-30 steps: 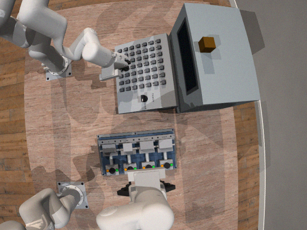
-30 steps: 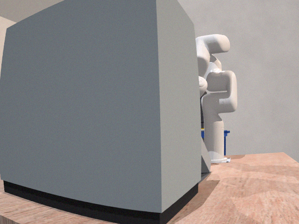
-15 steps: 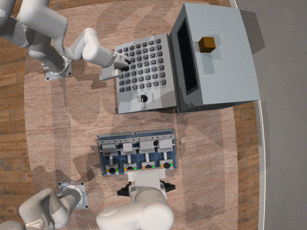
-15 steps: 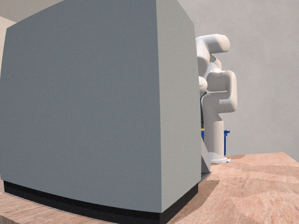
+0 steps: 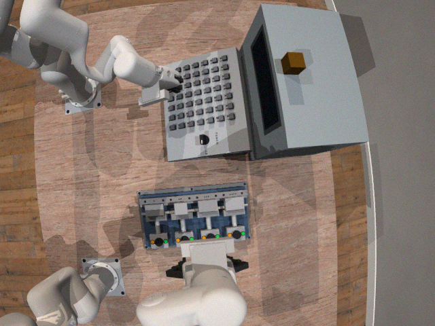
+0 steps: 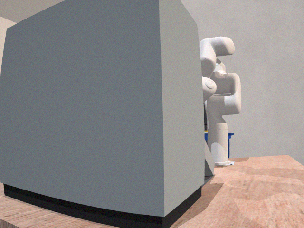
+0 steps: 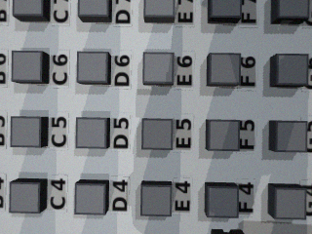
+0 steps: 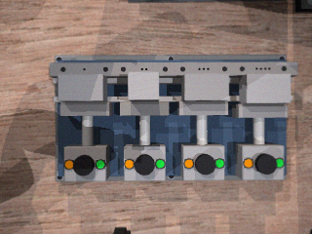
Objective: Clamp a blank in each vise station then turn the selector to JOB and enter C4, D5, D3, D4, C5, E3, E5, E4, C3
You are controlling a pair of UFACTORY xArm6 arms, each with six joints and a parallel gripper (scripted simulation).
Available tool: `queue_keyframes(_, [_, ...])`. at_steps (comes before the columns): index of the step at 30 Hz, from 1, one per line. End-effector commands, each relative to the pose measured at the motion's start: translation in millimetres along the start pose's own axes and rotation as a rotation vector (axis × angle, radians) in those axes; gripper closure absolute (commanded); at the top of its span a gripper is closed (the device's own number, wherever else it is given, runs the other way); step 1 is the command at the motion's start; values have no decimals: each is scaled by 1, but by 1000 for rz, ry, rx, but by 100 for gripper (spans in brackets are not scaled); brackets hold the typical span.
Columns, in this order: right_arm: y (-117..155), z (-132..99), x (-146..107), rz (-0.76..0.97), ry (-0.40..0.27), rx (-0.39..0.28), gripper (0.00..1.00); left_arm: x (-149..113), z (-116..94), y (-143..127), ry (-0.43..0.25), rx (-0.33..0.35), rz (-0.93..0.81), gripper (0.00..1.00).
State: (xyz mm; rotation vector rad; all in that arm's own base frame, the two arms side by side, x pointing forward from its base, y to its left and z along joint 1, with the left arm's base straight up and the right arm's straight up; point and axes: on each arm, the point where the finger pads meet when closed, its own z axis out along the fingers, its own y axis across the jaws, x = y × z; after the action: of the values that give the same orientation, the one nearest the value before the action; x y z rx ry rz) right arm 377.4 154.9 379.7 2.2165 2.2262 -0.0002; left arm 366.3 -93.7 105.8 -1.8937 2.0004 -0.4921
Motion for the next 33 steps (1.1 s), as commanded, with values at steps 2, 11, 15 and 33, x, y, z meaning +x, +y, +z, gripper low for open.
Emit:
queue_keyframes(2, [0,-2,0,0,2,-5,0,-7,-1,-2,13,-7,3,100])
queue_keyframes(11, [0,-2,0,0,2,-5,0,-7,-1,-2,13,-7,3,100])
queue_keyframes(15, [0,-2,0,0,2,-5,0,-7,0,-2,13,-7,3,100])
queue_keyframes(33, [0,-2,0,0,2,-5,0,-7,7,-2,13,-7,3,100])
